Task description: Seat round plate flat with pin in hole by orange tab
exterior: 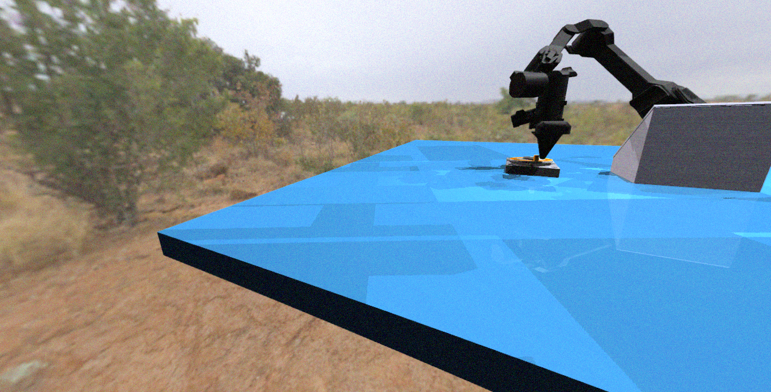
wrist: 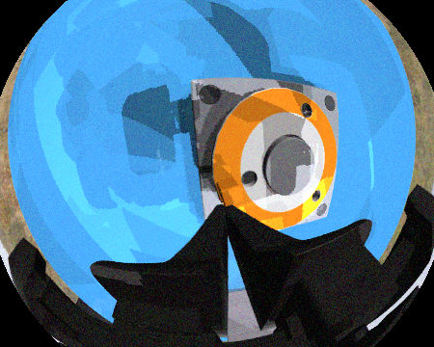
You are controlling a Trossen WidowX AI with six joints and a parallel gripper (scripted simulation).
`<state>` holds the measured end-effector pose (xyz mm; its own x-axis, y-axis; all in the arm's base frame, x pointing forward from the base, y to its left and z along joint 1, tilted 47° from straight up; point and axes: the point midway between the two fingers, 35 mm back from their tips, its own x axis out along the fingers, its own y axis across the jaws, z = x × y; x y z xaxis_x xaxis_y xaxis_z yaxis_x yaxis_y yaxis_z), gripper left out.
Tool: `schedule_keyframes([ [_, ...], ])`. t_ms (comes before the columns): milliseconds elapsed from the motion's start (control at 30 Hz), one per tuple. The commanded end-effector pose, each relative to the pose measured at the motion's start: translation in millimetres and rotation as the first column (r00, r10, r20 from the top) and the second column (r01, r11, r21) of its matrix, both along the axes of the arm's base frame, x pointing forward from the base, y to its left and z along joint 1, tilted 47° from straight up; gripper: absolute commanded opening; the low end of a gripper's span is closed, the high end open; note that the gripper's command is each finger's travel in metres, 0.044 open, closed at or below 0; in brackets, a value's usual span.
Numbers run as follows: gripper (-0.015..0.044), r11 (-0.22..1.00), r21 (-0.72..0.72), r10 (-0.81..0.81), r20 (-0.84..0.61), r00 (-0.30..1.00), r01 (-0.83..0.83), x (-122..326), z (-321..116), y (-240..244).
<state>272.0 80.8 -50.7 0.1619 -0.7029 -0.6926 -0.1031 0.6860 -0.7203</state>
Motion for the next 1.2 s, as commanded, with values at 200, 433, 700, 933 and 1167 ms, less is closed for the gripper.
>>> schedule_keyframes([
  [200,0.0000,1.000,0.003,-0.001,0.006,1.000,0.001,8.4,-0.4,3.2],
  [433,0.0000,1.000,0.003,-0.001,0.007,1.000,0.001,13.0,-1.7,3.3],
  [700,0.0000,1.000,0.006,0.000,0.005,1.000,0.000,3.0,25.8,29.9],
  [933,0.0000,1.000,0.000,0.008,0.003,1.000,-0.008,1.0,27.1,30.6],
  [1167,0.0000,1.000,0.000,0.008,0.003,1.000,-0.008,1.0,27.1,30.6],
])
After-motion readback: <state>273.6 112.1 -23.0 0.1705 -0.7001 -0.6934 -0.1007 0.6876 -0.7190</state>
